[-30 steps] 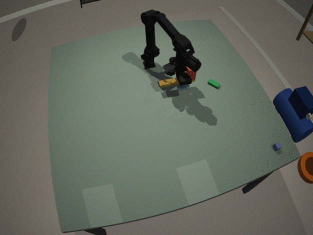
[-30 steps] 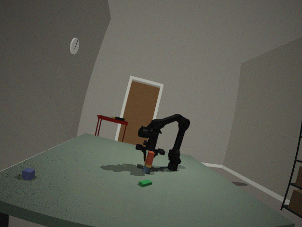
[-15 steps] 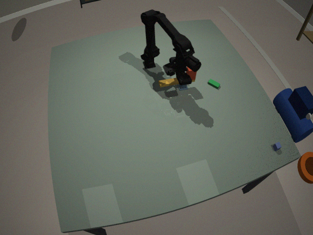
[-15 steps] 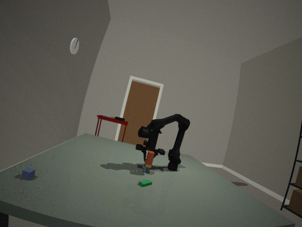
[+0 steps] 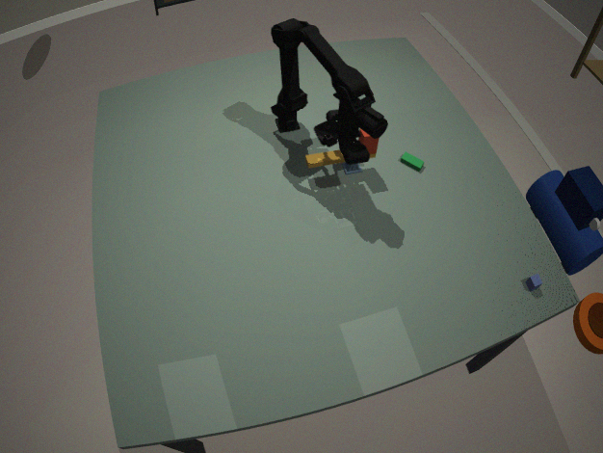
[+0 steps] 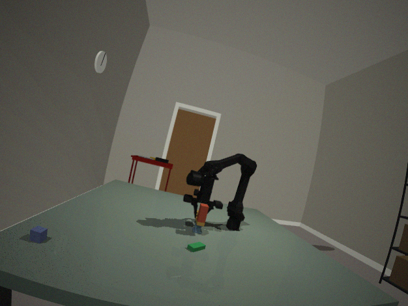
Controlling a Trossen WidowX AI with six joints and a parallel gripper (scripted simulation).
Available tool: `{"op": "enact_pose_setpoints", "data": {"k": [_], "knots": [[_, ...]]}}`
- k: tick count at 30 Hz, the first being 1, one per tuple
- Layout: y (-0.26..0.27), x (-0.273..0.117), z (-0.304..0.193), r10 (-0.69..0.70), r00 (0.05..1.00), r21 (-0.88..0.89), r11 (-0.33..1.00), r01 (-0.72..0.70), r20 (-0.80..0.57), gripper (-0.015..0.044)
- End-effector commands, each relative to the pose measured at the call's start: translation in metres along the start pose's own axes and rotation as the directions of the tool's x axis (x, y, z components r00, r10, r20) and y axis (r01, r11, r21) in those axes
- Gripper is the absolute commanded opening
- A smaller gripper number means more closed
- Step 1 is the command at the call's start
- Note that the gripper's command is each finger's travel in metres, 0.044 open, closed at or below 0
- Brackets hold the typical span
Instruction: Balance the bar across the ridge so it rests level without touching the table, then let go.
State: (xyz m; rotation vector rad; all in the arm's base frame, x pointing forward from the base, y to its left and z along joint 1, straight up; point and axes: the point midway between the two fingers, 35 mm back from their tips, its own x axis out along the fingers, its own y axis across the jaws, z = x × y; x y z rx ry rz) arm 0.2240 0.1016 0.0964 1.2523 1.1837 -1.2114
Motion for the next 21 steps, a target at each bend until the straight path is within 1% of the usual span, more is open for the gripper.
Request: {"op": "enact_pose_setpoints", "data": {"k": [1,8,9,20,21], "knots": [[-0.0001,0.0001,0.0,-0.001,1.0,0.0,1.0,0.001,0.0,0.0172],[-0.0001,0.0001,0.0,-0.001,1.0,0.0,1.0,0.001,0.0,0.0173],[-0.0001,0.0001,0.0,-0.001,1.0,0.0,1.0,0.001,0.0,0.0185],[-0.0001,0.0001,0.0,-0.001,1.0,0.0,1.0,0.001,0.0,0.0185],[-0.0001,0.0001,0.0,-0.001,1.0,0.0,1.0,0.001,0.0,0.0211]]}}
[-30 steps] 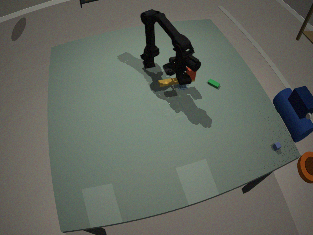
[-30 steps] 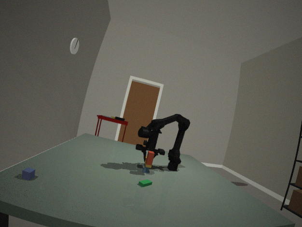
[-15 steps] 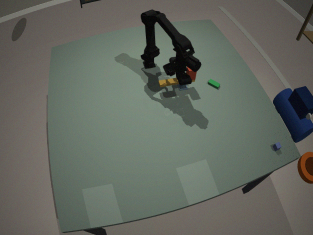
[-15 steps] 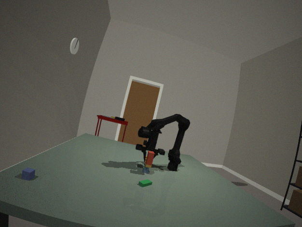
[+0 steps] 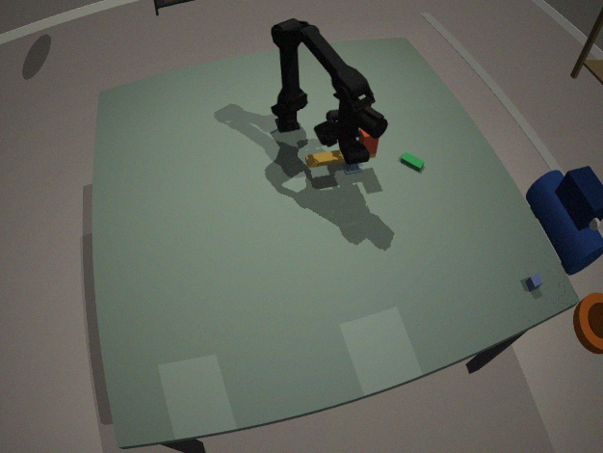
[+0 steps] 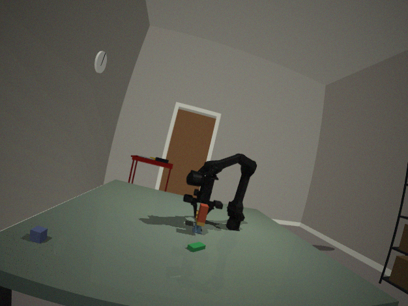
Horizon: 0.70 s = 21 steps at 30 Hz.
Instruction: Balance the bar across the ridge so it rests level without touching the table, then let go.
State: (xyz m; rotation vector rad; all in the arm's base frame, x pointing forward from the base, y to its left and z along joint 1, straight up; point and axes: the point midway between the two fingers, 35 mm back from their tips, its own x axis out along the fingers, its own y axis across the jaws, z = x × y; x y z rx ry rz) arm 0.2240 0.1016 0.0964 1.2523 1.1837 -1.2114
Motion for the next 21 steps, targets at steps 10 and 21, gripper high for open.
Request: {"op": "enact_pose_setpoints", "data": {"k": [10,21], "knots": [[0.0,0.0,0.0,-0.001,1.0,0.0,1.0,0.001,0.0,0.044],[0.001,-0.098,0.0,0.0,1.0,0.0,1.0,0.0,0.0,0.044]]}}
